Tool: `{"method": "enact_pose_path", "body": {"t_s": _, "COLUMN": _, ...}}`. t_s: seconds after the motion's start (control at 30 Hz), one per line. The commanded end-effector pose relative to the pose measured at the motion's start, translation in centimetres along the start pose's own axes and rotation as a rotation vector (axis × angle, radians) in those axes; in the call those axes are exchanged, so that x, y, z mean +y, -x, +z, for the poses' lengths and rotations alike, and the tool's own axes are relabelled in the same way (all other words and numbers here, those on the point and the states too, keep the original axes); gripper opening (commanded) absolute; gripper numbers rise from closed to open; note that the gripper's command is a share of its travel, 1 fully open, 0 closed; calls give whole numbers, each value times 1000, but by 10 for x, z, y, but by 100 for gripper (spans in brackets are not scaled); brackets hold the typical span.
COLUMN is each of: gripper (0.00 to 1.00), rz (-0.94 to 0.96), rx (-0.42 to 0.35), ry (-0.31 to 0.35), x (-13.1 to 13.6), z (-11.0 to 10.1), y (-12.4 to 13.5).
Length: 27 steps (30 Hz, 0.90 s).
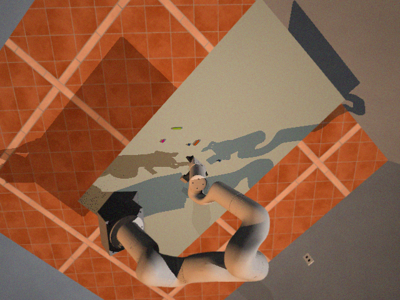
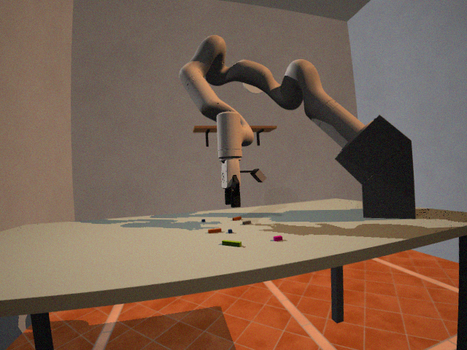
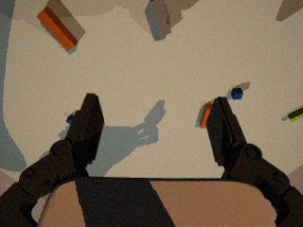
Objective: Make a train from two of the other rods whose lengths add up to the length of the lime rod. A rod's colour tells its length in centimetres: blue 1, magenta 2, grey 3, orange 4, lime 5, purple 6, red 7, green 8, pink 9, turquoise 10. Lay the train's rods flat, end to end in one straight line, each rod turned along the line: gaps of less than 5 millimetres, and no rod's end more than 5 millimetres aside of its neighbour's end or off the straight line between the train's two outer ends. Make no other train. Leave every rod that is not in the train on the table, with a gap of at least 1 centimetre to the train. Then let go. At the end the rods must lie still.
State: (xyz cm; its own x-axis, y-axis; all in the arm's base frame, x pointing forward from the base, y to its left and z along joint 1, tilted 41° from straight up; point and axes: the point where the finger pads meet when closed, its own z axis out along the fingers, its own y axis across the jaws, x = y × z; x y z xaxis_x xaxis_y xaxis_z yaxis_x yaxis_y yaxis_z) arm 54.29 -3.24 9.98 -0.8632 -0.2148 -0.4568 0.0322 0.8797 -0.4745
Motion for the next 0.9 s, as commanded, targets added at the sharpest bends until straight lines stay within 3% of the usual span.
{"method": "enact_pose_path", "body": {"t_s": 0.0, "gripper": 100, "rz": 0, "rx": 9, "ry": -5, "x": 35, "z": 1, "y": 22}}
{"method": "enact_pose_path", "body": {"t_s": 0.1, "gripper": 100, "rz": 0, "rx": 10, "ry": -2, "x": 55, "z": -1, "y": 31}}
{"method": "enact_pose_path", "body": {"t_s": 0.87, "gripper": 100, "rz": 0, "rx": 10, "ry": -2, "x": 56, "z": -1, "y": 31}}
